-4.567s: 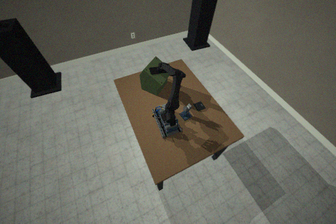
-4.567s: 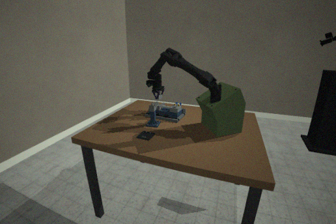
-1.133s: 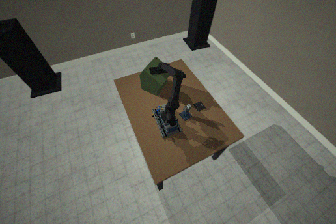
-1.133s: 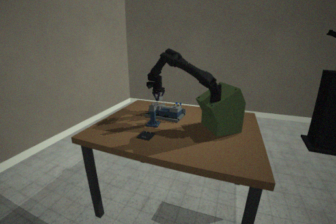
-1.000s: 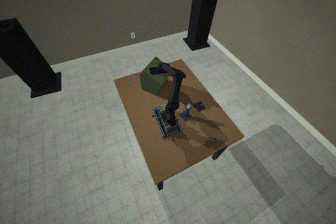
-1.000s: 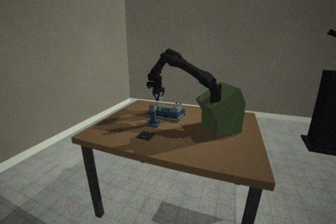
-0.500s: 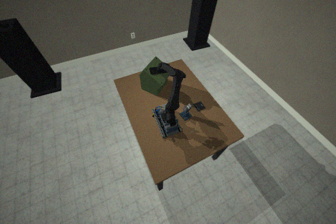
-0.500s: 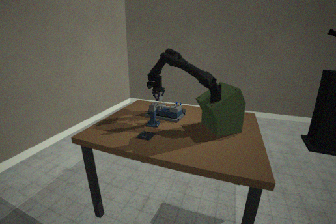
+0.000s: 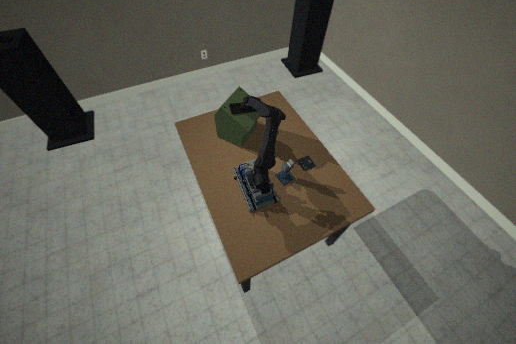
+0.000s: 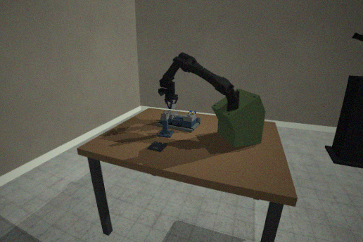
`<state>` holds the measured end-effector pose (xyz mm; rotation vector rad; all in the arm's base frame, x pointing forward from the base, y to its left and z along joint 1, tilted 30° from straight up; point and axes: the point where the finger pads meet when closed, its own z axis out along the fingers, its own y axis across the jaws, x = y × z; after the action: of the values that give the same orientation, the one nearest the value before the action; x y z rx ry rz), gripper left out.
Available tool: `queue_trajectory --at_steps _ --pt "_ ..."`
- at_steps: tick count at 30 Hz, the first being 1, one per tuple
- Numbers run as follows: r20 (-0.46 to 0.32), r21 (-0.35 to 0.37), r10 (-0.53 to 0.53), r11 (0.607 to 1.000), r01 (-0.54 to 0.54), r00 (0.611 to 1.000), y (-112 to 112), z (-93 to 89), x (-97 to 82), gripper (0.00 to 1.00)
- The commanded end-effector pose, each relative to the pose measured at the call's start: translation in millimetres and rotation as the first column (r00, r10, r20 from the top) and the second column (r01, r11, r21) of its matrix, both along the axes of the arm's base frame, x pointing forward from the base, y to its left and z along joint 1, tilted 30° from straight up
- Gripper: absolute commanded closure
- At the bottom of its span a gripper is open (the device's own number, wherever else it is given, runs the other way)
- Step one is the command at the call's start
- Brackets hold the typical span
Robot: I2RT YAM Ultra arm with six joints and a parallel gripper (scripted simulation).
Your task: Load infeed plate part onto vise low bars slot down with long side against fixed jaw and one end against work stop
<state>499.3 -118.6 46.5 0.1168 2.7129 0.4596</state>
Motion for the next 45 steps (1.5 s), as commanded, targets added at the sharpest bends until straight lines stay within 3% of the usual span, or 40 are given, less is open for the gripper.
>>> queue_trajectory --at_steps 1,45 --pt "0.034 -0.015 -0.023 1.000 0.023 0.999 -9.9 14.7 -1.3 1.00" --pt "0.021 -0.012 -0.019 1.000 0.019 1.000 -8.3 17.5 -4.9 1.00"
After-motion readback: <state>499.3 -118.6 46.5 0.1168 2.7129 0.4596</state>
